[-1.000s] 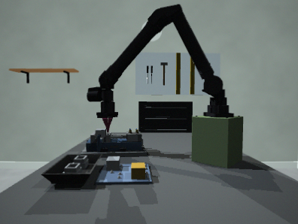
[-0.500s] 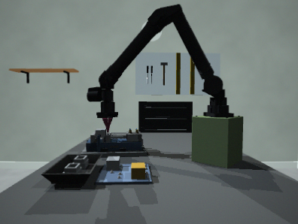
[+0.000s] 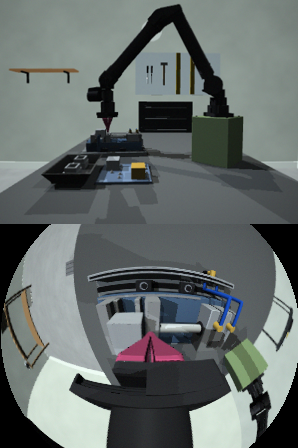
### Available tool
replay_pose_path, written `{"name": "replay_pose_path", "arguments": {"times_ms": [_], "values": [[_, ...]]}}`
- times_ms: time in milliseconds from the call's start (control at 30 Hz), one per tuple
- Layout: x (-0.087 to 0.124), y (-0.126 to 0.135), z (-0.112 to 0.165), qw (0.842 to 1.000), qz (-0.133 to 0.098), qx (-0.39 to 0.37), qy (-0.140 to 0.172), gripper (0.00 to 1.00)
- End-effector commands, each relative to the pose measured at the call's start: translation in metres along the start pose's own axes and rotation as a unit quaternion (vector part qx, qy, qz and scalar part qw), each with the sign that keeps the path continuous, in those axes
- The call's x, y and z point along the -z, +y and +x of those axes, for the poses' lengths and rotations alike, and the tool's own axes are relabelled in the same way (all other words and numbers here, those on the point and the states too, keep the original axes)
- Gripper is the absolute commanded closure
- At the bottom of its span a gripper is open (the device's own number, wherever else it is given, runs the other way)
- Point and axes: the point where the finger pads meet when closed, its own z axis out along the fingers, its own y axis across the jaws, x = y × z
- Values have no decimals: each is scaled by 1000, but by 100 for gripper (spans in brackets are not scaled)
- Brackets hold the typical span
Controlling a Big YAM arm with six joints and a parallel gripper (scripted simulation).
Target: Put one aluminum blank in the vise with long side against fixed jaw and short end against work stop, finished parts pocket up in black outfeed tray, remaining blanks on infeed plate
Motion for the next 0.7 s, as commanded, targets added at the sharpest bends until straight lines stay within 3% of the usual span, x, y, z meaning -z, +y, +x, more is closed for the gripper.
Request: {"name": "replay_pose_path", "arguments": {"times_ms": [0, 667], "values": [[3, 12, -2, 1000, -9, -2, -6, 100], [6, 22, -2, 1000, -12, -1, -7, 100]]}}
